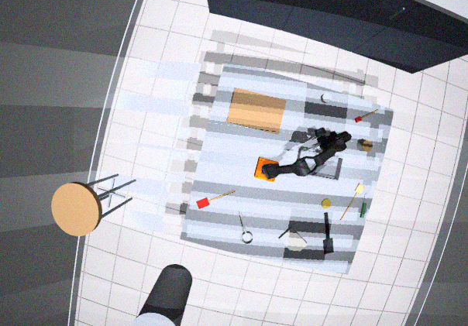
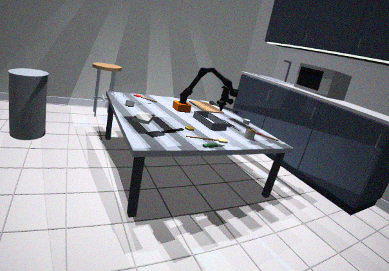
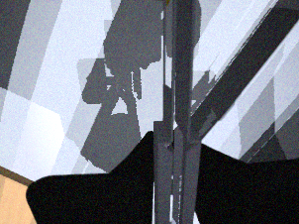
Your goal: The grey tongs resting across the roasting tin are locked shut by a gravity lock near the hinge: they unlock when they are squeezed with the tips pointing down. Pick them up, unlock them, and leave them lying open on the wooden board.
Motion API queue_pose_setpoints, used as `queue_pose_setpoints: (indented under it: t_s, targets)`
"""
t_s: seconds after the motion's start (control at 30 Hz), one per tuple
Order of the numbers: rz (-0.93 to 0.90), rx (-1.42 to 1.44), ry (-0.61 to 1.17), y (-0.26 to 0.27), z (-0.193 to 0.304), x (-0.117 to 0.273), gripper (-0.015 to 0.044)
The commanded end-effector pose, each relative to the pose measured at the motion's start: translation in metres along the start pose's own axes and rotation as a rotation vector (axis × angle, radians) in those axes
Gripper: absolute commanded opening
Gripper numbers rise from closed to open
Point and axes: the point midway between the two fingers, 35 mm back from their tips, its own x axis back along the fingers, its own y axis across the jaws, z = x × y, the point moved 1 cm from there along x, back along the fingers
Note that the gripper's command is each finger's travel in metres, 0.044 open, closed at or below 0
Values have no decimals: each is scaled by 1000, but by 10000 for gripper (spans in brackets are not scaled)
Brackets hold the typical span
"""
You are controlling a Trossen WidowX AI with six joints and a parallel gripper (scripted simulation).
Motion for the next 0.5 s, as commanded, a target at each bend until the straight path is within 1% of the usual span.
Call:
queue_pose_setpoints:
  t_s: [0.0, 0.47]
  targets:
    - [2, 170, -12, 9, 1, 4, -150]
    - [2, 740, -13, 40, 7, 4, -150]
